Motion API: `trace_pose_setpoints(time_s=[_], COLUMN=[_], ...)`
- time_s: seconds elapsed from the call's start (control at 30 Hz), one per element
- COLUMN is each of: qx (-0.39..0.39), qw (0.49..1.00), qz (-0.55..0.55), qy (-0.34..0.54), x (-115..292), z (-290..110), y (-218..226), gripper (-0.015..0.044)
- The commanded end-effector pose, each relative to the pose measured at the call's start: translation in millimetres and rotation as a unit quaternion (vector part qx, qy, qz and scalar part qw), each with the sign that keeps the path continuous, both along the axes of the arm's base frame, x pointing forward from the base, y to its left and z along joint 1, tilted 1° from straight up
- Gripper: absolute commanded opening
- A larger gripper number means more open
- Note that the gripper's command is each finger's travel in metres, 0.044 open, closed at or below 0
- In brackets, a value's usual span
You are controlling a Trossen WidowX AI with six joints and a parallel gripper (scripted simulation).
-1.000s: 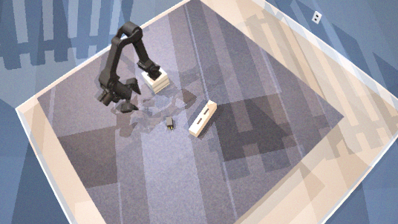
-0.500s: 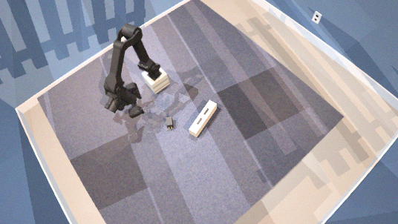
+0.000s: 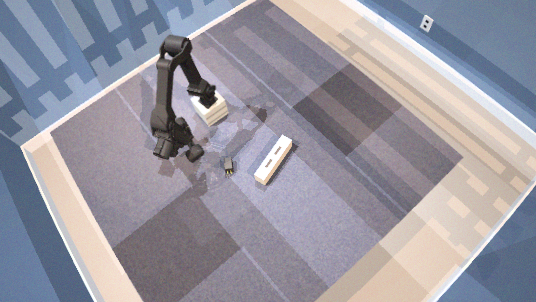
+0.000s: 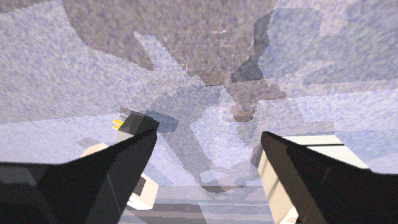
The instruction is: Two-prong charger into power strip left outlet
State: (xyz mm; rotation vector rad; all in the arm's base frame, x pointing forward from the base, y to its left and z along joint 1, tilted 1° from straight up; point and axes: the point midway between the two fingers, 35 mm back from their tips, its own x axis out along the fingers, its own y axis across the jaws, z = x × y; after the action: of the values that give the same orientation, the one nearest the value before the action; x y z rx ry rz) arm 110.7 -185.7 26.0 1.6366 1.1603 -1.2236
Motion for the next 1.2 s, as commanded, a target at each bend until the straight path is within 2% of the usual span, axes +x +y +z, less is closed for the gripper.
trace_pose_setpoints(time_s=[0.0, 0.53, 1.17], qx=[-0.008, -0.044, -0.085], qw=[0.999, 0.975, 0.91], qz=[0.047, 0.22, 0.405], qy=[0.0, 0.002, 0.003], x=[9, 47, 95], z=[-1, -4, -7], y=[2, 8, 25], gripper=[0.044, 0.044, 0.044])
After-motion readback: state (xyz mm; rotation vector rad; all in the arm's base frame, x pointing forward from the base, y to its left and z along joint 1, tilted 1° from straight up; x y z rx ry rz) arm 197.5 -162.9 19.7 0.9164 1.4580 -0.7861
